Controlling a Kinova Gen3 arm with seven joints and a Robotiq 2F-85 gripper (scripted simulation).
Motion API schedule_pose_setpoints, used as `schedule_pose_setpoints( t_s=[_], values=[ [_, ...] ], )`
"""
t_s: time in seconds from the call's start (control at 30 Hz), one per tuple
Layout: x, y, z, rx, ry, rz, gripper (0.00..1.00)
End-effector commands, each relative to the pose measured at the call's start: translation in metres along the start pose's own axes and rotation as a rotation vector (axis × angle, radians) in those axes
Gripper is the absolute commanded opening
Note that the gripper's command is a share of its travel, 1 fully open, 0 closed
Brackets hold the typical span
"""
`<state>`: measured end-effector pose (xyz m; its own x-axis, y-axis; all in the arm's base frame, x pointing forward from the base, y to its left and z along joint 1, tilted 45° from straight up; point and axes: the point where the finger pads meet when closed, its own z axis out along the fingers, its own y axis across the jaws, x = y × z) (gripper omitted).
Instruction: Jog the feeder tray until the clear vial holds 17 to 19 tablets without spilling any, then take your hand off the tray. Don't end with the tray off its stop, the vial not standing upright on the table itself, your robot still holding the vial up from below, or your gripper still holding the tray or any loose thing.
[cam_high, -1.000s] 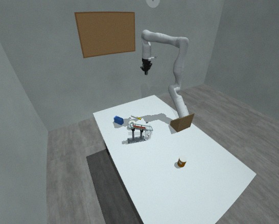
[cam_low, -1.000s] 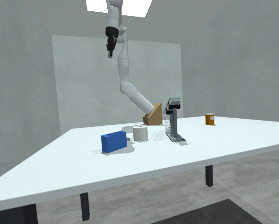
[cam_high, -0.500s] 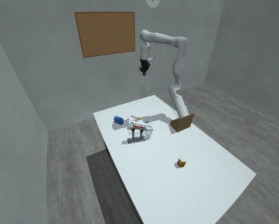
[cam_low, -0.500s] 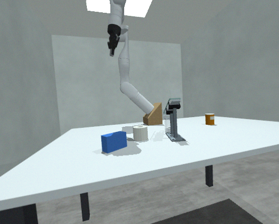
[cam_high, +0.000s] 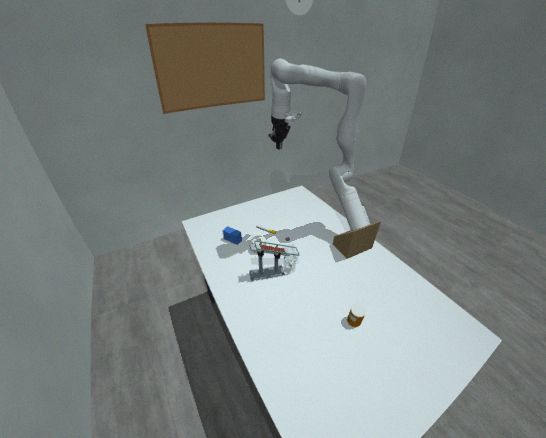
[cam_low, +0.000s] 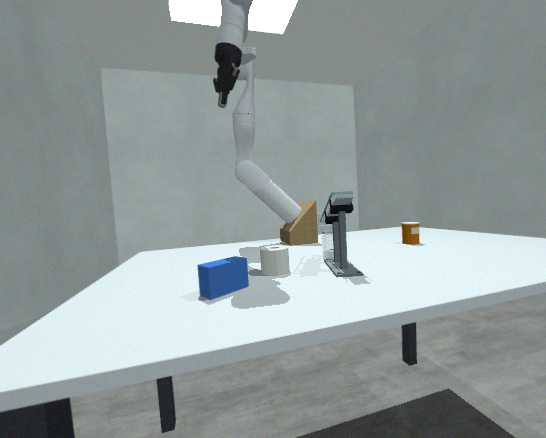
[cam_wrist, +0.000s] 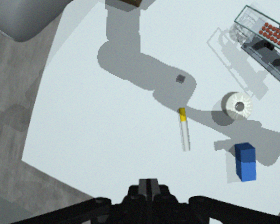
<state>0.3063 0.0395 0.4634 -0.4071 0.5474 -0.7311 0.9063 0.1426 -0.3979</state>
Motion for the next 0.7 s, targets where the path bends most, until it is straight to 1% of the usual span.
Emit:
schedule_pose_setpoints(
  t_s=[0.0, 0.1, 0.13, 0.43, 0.47, 0.67],
  values=[
    [-0.002, 0.000, 0.001, 0.006, 0.000, 0.005, 0.00],
    [-0.002, 0.000, 0.001, 0.006, 0.000, 0.005, 0.00],
    [-0.002, 0.017, 0.000, 0.007, -0.015, -0.036, 0.00],
    [-0.002, 0.017, 0.000, 0.007, -0.015, -0.036, 0.00],
    [-0.001, 0.035, 0.000, 0.008, -0.028, -0.077, 0.00],
    [-0.001, 0.035, 0.000, 0.008, -0.028, -0.077, 0.00]
  ],
)
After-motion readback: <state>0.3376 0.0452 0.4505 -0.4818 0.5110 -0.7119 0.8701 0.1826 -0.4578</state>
